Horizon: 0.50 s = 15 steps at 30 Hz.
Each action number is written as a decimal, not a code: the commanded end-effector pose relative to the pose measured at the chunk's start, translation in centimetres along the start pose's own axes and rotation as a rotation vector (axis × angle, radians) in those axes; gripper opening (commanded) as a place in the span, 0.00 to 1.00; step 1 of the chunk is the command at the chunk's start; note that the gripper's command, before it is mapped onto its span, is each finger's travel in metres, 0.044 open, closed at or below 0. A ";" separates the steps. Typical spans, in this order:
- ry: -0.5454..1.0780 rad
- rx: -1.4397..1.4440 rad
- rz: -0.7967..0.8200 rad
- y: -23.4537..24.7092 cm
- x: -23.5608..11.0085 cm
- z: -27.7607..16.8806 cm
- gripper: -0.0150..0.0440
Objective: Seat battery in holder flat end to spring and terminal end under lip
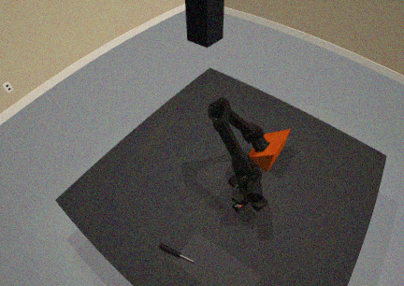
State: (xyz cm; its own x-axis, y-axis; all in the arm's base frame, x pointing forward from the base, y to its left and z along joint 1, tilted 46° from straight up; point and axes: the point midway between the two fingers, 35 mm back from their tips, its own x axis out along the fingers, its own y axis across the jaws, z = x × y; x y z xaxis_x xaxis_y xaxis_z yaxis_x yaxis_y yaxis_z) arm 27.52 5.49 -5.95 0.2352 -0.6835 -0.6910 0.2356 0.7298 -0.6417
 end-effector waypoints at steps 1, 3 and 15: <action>0.055 -0.004 0.001 0.0 0.2 -0.4 0.38; 0.073 -0.002 0.001 -0.1 0.2 -0.4 0.38; 0.169 0.008 0.005 -0.4 0.4 -0.2 0.38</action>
State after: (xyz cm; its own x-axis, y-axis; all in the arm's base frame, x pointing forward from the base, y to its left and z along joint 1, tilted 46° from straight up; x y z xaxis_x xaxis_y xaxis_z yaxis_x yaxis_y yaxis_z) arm 27.66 5.18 -5.86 0.1161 -0.6711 -0.7322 0.2493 0.7333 -0.6326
